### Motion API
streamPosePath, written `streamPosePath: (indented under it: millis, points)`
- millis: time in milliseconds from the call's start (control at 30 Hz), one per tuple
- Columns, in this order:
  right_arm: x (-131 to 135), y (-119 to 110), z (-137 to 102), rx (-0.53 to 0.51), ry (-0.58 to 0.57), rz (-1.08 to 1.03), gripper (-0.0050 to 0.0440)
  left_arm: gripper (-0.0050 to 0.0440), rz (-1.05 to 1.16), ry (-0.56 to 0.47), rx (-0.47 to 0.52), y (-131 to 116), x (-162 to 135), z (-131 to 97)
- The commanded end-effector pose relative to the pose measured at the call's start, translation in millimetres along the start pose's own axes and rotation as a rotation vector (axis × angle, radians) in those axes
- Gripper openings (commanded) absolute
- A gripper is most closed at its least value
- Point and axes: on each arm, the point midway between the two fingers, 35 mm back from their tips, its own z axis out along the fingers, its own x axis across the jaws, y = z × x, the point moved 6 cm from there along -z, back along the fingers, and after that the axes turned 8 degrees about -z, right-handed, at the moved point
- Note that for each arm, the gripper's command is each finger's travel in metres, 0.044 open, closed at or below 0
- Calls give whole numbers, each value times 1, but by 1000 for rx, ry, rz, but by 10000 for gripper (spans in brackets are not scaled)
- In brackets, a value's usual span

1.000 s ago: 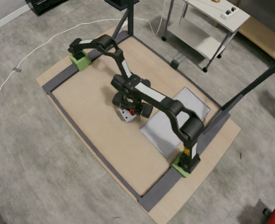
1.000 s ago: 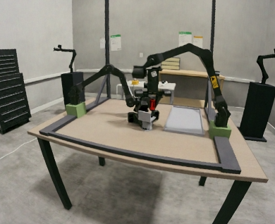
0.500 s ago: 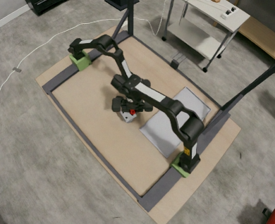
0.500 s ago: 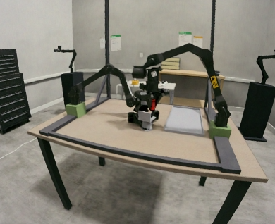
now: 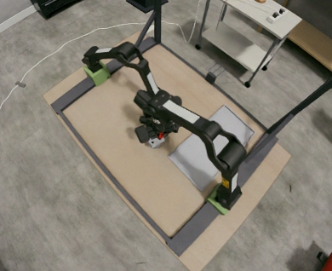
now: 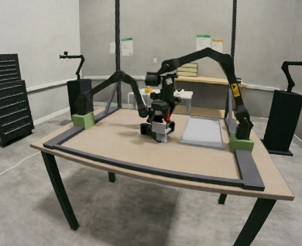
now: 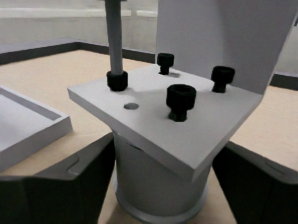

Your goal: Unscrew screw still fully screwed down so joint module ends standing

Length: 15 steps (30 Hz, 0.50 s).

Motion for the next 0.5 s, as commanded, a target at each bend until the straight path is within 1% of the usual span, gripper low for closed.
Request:
streamPosePath:
  millis: [0, 267, 433, 467]
  points:
    - [4, 15, 1, -11, 2, 36, 245, 130, -141, 1, -21, -2, 1, -5]
    - [4, 15, 1, -11, 2, 36, 245, 130, -471, -1, -23, -2, 0, -6]
    - [4, 15, 1, -11, 2, 36, 245, 130, -471, -1, -22, -2, 0, -5]
    - [4, 15, 1, -11, 2, 36, 245, 130, -512, -1, -21, -2, 0, -5]
